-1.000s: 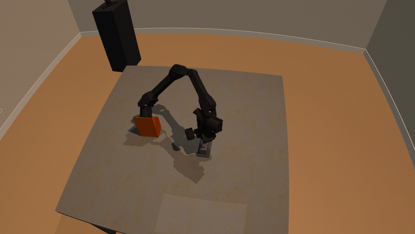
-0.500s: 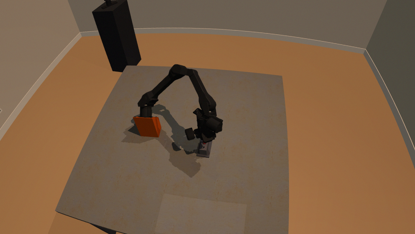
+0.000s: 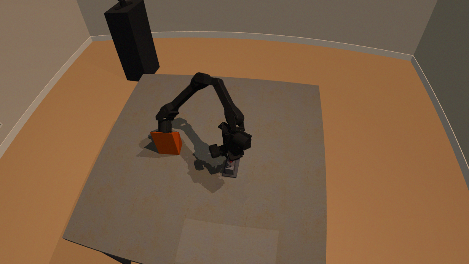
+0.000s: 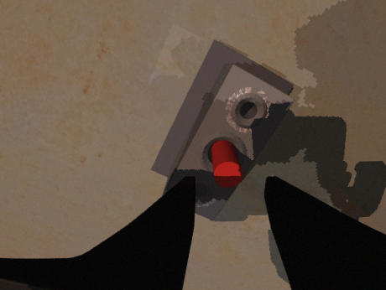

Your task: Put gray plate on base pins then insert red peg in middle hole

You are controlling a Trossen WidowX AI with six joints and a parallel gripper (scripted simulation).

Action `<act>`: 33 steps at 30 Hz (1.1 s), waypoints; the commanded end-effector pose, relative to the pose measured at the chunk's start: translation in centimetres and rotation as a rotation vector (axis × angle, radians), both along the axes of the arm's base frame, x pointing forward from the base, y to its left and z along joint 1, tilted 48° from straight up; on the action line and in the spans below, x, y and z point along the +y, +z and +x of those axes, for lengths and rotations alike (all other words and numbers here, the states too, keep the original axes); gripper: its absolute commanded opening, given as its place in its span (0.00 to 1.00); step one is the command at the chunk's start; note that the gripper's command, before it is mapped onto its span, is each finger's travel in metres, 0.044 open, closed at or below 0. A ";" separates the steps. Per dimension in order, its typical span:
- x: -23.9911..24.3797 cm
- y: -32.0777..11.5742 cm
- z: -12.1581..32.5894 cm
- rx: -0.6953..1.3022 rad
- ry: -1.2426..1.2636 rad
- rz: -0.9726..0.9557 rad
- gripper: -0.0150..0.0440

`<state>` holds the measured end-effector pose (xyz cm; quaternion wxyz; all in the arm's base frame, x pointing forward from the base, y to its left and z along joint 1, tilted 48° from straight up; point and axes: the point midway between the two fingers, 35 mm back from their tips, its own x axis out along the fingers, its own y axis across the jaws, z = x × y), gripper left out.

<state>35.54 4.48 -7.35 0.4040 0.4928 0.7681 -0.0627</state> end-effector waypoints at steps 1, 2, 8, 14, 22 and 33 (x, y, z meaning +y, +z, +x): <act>-0.2 0.2 0.1 -0.001 -0.002 0.004 0.51; -0.3 0.3 0.1 -0.001 -0.002 0.004 0.51; -0.7 0.5 0.1 -0.001 -0.002 0.004 0.51; -1.0 0.8 0.2 -0.001 -0.002 0.004 0.51; -1.3 1.3 0.4 -0.001 -0.002 0.004 0.51; -1.8 1.9 0.6 -0.001 -0.002 0.004 0.51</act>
